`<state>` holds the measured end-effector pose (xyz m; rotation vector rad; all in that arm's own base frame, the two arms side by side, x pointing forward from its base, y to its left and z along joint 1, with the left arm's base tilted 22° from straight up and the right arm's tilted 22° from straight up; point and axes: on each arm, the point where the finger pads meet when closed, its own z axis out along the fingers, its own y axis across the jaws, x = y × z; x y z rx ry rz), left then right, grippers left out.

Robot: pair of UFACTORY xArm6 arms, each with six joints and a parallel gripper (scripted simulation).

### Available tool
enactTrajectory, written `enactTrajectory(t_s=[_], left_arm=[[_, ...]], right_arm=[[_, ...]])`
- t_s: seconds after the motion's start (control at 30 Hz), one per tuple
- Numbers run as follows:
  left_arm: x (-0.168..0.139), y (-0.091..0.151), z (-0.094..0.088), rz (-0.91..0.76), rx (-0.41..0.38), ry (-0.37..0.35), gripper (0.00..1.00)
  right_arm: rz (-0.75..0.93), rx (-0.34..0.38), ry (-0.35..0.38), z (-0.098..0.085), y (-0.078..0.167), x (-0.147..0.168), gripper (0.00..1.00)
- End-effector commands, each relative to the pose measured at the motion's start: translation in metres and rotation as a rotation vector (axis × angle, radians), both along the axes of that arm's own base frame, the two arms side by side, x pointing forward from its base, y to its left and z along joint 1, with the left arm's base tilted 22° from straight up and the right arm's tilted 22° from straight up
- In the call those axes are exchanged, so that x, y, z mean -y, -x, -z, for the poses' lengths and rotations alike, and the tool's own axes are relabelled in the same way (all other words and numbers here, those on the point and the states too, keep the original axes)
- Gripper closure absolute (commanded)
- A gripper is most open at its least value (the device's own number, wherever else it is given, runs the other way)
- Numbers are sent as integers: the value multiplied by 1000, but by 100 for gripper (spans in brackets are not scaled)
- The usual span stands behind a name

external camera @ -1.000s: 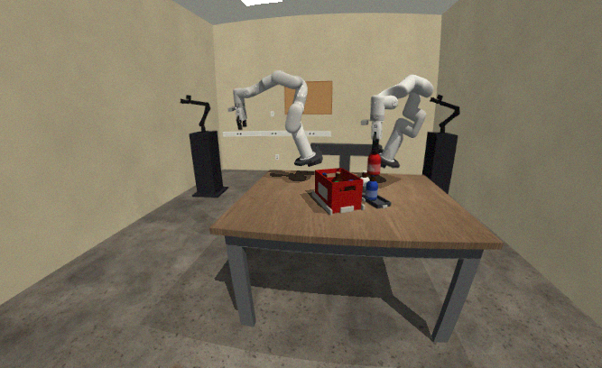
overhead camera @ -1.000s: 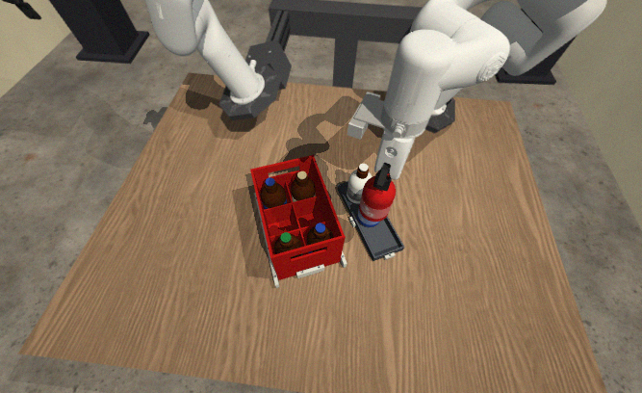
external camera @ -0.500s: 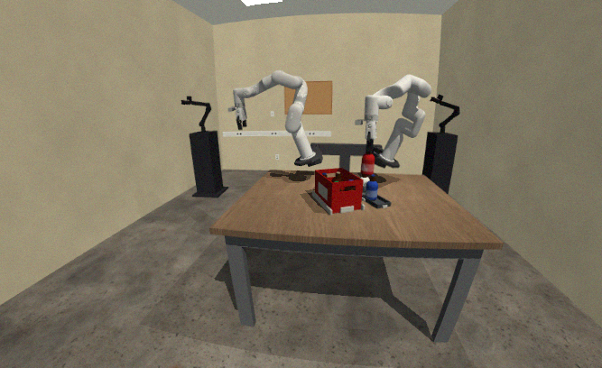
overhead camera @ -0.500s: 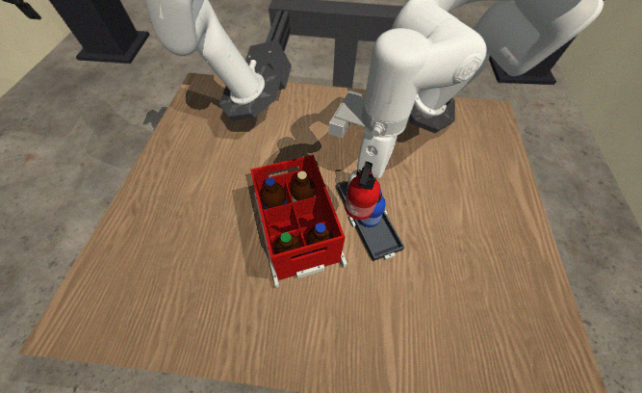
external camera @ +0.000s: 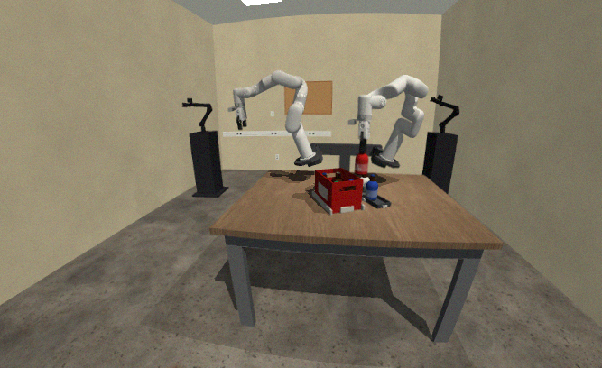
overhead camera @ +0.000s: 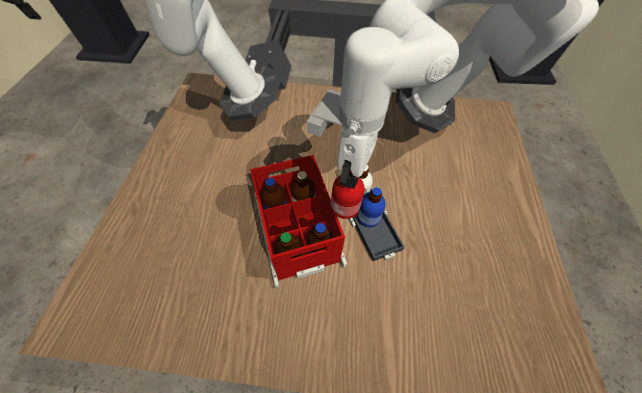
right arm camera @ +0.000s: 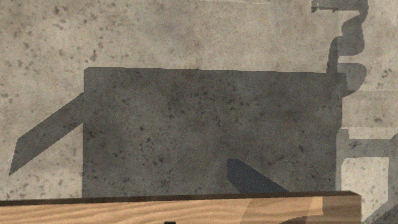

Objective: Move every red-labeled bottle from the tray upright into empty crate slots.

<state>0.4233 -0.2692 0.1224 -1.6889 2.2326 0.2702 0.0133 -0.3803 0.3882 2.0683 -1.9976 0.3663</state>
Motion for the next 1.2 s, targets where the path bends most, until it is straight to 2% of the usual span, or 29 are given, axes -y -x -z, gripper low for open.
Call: enactTrajectory(t_s=[0.0,1.17], left_arm=[[8,-2,0,0,4,3,100],[81,-9,26,0,4,3,100]], right_arm=[[0,0,5,-2,0,0,0],[0,0,5,-2,0,0,0]])
